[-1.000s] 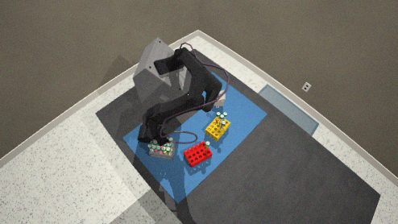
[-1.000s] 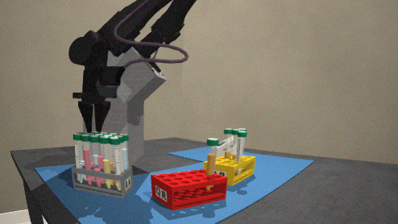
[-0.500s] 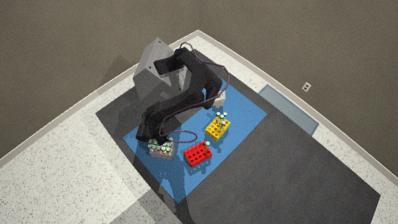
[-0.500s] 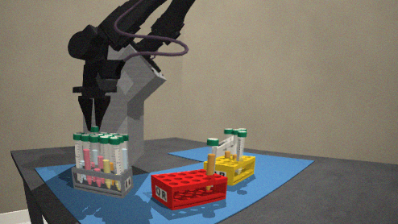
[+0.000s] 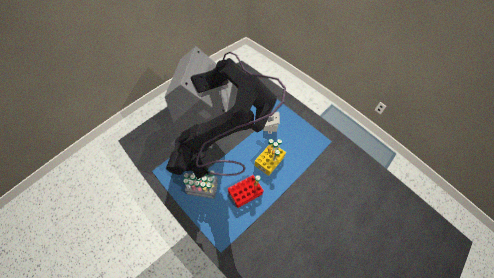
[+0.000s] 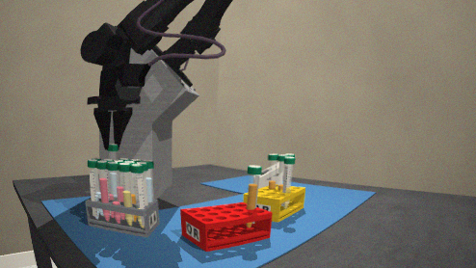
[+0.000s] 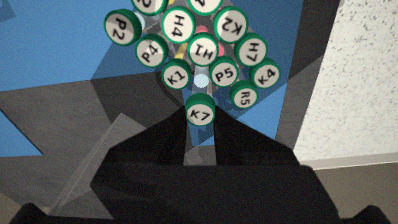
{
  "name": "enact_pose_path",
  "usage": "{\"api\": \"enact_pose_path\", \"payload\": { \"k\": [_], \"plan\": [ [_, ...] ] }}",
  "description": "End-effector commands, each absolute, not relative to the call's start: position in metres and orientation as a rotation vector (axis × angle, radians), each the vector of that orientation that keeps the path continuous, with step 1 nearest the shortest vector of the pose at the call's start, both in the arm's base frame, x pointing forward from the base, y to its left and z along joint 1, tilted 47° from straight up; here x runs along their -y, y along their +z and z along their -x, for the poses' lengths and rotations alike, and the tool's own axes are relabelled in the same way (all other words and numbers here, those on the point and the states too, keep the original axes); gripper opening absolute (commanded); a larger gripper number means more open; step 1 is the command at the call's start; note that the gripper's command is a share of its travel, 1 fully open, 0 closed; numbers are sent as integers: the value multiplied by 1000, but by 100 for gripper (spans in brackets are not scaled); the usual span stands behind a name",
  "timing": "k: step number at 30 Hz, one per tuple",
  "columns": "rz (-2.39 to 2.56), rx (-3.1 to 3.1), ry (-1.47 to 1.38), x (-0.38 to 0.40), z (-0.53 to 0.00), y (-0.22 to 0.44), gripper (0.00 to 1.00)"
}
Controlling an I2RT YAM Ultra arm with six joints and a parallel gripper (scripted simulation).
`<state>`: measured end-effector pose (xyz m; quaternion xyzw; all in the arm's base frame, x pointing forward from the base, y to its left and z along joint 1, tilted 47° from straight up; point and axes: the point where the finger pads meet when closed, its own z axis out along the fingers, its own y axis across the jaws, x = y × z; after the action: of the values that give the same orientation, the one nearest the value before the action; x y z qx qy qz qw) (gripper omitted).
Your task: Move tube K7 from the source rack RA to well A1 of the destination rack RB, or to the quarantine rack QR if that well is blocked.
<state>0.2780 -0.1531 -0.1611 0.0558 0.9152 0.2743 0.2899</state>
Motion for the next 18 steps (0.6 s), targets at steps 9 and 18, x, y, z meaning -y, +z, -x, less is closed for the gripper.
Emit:
{"api": "enact_pose_path", "payload": {
  "k": [9,18],
  "plan": [
    [-163,-2436,724,158,-263,-148,0],
    [-140,-2425,678,178,-269,-140,0]
  ]
}}
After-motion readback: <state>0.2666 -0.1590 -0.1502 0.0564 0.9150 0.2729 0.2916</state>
